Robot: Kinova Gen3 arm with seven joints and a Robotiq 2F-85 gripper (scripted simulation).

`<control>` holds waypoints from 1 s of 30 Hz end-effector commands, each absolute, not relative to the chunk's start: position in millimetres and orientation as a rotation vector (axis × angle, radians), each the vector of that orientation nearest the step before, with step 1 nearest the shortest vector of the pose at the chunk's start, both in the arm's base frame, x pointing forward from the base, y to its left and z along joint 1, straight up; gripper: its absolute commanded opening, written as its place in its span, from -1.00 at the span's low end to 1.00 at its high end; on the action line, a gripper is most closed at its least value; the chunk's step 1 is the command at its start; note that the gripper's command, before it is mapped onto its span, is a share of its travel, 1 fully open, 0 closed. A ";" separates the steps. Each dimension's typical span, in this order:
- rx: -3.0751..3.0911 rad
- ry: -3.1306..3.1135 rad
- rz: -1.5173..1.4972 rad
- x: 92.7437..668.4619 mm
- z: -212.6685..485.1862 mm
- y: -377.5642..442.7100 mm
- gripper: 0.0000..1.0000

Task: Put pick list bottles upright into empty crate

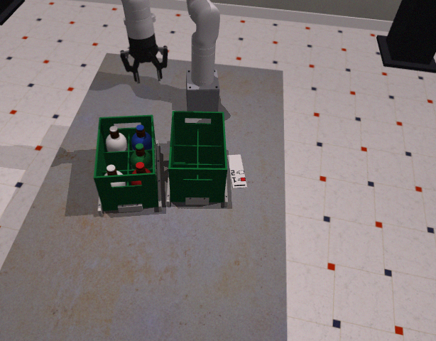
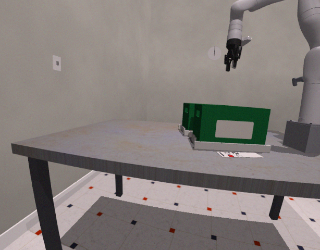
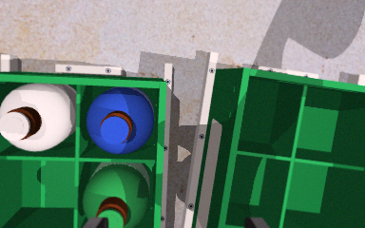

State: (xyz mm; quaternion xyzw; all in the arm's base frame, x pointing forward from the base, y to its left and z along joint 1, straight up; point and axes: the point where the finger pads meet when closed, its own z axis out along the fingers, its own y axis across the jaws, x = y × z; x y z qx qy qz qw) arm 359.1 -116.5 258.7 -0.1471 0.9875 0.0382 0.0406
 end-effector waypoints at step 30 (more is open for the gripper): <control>-0.030 3.119 0.126 399.8 259.4 22.1 0.34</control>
